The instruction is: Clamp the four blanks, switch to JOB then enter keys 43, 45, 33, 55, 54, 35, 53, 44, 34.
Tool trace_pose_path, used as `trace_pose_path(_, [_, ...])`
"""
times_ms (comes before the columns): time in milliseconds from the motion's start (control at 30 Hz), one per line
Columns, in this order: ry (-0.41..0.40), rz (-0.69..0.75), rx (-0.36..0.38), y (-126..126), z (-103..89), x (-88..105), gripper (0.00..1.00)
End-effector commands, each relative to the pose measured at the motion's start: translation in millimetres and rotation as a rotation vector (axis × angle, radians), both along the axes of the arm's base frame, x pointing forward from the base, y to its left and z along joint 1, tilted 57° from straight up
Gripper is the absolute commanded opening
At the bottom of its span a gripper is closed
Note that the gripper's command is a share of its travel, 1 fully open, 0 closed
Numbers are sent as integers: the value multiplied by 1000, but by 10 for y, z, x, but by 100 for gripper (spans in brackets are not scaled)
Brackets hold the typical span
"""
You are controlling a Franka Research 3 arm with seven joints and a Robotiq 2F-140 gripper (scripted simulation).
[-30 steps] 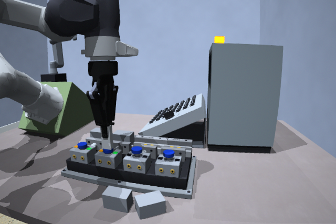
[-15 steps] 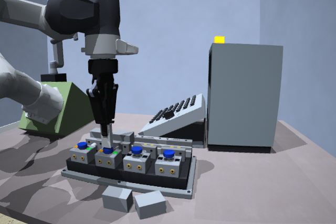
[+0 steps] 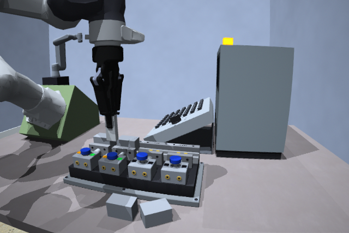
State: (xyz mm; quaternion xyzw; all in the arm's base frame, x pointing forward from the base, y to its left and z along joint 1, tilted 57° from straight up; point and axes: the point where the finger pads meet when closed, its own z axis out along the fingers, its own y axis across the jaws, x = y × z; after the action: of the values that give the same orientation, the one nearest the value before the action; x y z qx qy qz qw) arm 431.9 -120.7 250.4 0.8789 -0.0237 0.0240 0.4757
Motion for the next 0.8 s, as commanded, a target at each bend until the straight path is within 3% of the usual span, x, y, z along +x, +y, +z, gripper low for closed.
trace_pose_path(0, [9, -8, -3, 108, 96, -39, 0])
trace_pose_path(400, [9, -8, -3, 549, 382, -43, 0])
trace_pose_path(767, [9, -8, -3, 685, 470, -44, 0])
